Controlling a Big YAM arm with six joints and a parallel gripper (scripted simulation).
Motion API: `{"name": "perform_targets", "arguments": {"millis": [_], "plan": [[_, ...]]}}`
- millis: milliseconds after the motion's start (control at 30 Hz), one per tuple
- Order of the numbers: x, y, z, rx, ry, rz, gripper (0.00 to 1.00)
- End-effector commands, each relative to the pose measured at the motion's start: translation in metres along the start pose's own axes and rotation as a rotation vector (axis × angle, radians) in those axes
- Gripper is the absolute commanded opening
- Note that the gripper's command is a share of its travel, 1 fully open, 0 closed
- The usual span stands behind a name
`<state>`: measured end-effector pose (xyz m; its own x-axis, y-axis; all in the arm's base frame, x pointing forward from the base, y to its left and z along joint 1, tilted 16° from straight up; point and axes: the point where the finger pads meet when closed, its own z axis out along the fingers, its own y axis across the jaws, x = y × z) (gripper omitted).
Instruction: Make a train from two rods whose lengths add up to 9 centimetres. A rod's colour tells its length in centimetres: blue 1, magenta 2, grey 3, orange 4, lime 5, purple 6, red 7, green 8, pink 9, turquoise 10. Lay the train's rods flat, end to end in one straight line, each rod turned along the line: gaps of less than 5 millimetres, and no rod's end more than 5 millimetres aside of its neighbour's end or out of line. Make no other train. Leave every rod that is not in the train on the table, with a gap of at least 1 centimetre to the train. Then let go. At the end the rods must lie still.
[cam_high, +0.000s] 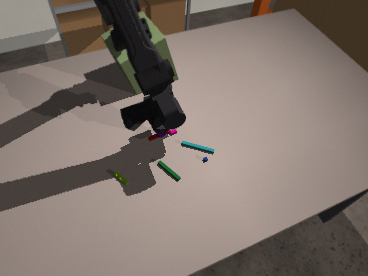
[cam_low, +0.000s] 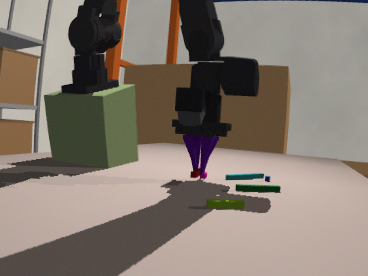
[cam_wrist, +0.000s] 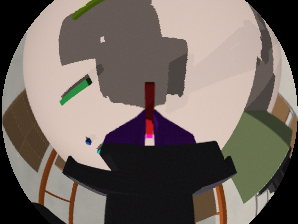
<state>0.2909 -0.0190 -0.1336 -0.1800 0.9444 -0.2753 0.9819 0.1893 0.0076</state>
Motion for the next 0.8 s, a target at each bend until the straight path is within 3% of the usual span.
{"name": "perform_targets", "arguments": {"millis": [0,767], "plan": [[-0.0028,0.0112,-0.0033,-0.029,-0.003,-0.003,0.04],[-0.0003,0.0127,-0.0031,-0.028,-0.003,-0.012,0.04]]}}
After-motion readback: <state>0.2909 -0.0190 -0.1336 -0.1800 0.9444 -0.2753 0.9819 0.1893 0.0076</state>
